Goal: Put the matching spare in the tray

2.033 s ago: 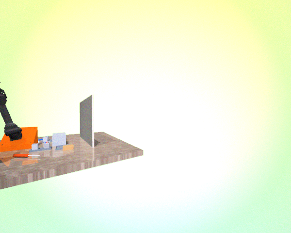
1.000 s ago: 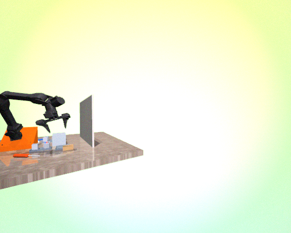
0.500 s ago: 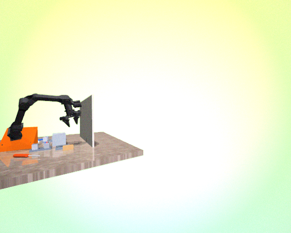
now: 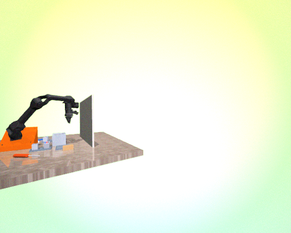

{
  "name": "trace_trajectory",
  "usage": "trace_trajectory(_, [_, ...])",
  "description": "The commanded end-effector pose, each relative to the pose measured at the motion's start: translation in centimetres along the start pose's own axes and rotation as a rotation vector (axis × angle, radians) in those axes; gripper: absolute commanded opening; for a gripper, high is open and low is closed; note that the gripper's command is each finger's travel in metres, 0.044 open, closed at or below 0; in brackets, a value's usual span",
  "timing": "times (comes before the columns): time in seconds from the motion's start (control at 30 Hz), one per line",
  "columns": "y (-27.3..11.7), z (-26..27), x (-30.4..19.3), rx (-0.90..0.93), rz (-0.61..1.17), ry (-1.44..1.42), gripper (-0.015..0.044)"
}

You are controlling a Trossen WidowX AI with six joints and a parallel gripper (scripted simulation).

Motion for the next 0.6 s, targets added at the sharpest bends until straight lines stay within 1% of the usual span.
trace_trajectory(0.0, [-0.1, -0.4, 0.2, 0.005, 0.002, 0.004, 0.0440])
trace_trajectory(0.4, [0.0, -0.1, 0.2, 0.006, 0.002, -0.014, 0.0440])
trace_trajectory(0.47, [0.3, 2.2, 0.3, 0.011, 0.003, -0.156, 0.0440])
trace_trajectory(0.57, [1.4, 7.6, 0.1, 0.020, 0.006, -0.495, 0.0440])
Point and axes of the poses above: the point midway between the two fingers, 35 mm back from their tips, its own y axis out along the fingers, its own z axis across the jaws, x = y × z, the point moved 5 cm from there along -y, back along the fingers
